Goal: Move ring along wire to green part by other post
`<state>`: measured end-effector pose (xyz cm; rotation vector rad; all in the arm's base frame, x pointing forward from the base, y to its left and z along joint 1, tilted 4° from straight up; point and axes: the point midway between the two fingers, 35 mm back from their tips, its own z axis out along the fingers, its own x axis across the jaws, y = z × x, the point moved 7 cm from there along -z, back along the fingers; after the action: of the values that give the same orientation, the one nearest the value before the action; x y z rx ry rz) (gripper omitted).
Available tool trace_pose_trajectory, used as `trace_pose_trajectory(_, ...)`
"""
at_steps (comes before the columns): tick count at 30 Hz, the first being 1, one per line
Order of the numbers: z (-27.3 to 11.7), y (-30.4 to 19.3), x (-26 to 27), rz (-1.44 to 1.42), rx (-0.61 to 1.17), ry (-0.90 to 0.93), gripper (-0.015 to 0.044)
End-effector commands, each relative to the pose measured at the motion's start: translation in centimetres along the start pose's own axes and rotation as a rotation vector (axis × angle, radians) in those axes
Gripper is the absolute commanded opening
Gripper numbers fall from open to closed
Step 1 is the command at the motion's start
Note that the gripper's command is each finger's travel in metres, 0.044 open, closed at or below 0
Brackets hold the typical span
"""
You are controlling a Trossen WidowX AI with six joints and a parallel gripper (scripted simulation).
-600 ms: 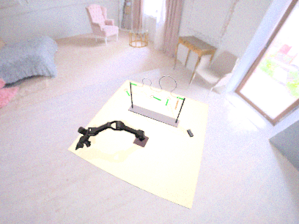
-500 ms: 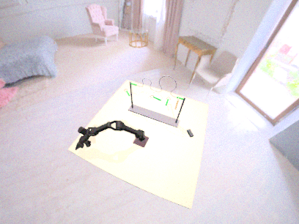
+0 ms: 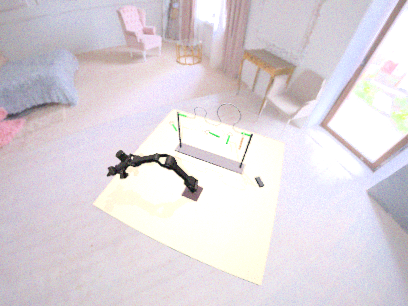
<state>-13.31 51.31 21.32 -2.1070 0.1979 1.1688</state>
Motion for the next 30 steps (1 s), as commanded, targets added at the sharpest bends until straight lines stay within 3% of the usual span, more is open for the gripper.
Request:
trace_pose_trajectory(1,-3.4,-2.0,1.6,0.104,0.065,0.034,0.0160)
trace_pose_trajectory(15,-18.2,-7.7,6.0,0.459,0.382,0.106,0.0160)
trace_pose_trajectory(30,-34.3,-7.7,8.8,0.812,0.769,0.100,0.0160)
